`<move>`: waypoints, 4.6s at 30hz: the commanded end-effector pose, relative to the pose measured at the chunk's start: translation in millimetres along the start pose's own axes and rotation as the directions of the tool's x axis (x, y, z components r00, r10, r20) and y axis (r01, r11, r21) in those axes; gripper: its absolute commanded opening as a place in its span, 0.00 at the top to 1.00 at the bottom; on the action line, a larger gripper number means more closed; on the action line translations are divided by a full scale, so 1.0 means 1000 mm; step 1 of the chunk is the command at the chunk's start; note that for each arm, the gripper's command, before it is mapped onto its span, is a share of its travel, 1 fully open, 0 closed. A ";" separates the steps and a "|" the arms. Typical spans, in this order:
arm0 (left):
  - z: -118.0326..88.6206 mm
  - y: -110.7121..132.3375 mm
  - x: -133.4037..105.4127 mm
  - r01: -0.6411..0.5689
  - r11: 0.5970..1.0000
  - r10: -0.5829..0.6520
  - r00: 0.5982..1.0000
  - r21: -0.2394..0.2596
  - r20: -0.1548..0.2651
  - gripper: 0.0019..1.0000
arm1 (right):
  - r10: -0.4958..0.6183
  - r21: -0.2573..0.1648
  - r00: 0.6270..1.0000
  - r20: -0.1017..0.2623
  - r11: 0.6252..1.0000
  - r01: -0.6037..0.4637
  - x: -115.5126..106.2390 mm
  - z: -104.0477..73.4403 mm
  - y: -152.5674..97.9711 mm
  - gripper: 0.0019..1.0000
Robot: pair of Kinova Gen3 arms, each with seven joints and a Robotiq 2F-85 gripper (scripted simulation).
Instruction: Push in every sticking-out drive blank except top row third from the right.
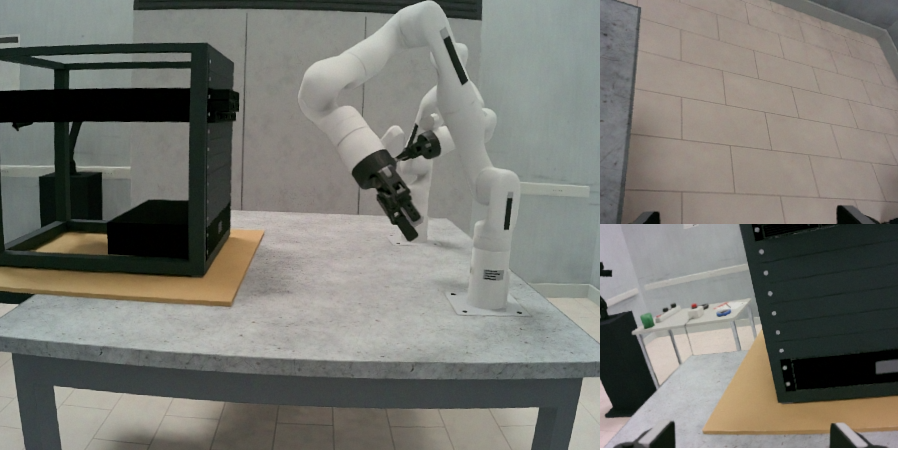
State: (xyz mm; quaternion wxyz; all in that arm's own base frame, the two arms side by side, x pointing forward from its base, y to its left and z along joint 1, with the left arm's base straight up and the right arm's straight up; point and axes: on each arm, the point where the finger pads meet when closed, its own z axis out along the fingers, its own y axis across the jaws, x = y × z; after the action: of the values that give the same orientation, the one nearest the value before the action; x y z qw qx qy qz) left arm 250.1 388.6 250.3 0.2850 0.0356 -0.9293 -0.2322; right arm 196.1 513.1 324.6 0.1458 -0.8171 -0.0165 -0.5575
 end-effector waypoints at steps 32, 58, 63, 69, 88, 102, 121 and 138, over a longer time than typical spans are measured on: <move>0.108 0.000 0.075 0.499 0.768 -0.510 0.855 0.402 -0.088 0.00 | -0.738 -0.208 0.674 -0.030 0.664 0.718 0.093 0.084 0.022 0.00; 0.164 0.004 0.128 0.767 0.342 -0.798 0.542 0.543 -0.263 0.00 | -0.979 -0.330 0.124 0.159 0.066 0.942 0.178 0.125 0.047 0.00; 0.175 0.006 0.140 0.800 0.238 -0.835 0.458 0.551 -0.305 0.00 | -0.979 -0.334 0.032 0.203 -0.039 0.942 0.192 0.129 0.052 0.00; 0.187 0.009 0.155 0.827 0.110 -0.867 0.351 0.552 -0.354 0.00 | -0.968 -0.333 -0.050 0.244 -0.132 0.934 0.204 0.132 0.057 0.00; 0.205 0.014 0.181 0.840 -0.090 -0.888 0.176 0.535 -0.426 0.00 | -0.949 -0.326 -0.131 0.287 -0.225 0.918 0.217 0.135 0.062 0.00; 0.205 0.014 0.181 0.840 -0.090 -0.888 0.176 0.535 -0.426 0.00 | -0.950 -0.320 -0.131 0.284 -0.222 0.921 0.212 0.136 0.062 0.00; 0.205 0.014 0.181 0.840 -0.090 -0.888 0.176 0.535 -0.426 0.00 | -0.950 -0.320 -0.131 0.284 -0.222 0.921 0.212 0.136 0.062 0.00; 0.205 0.014 0.181 0.840 -0.090 -0.888 0.176 0.535 -0.426 0.00 | -0.945 -0.311 -0.145 0.295 -0.238 0.920 0.209 0.140 0.064 0.00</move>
State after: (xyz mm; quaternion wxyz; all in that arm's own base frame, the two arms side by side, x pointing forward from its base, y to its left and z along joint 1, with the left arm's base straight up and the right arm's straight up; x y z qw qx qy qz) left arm -12.4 448.2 198.5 0.0059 0.7118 -0.7023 0.0015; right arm 412.3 459.9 454.9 -0.5085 -0.5073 -0.5013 -0.4824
